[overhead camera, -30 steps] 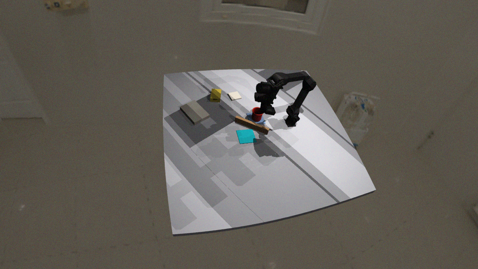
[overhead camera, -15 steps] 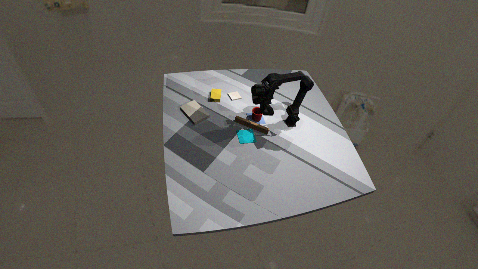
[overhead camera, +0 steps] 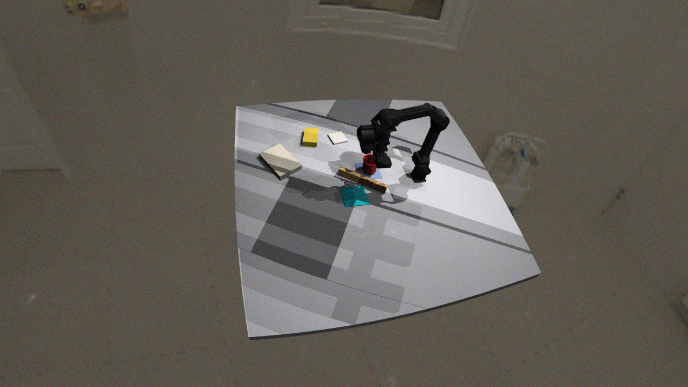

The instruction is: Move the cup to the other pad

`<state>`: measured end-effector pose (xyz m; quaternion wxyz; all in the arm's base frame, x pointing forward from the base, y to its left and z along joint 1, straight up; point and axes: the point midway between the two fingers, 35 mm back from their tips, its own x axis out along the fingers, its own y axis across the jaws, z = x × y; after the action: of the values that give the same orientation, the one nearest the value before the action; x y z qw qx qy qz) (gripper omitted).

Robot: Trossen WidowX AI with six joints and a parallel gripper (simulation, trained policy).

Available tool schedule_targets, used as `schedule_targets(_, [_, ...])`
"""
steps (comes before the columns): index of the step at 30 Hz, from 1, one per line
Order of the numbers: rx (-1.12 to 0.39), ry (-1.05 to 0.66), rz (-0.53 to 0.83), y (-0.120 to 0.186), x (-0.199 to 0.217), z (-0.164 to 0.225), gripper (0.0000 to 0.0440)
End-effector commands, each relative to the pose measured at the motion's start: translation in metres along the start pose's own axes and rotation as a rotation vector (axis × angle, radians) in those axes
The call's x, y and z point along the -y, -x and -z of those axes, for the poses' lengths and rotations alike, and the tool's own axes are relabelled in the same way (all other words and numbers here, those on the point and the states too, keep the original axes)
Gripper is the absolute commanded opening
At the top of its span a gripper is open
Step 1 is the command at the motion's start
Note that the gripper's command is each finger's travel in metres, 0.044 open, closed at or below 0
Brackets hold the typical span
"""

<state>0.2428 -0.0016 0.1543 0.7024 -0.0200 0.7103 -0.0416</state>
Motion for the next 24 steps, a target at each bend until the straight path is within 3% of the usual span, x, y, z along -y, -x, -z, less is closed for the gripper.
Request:
schedule_targets(1, [-0.029, 0.011, 0.010, -0.012, 0.005, 0.003, 0.0147])
schedule_targets(24, [-0.114, 0.148, -0.004, -0.076, 0.021, 0.009, 0.0169])
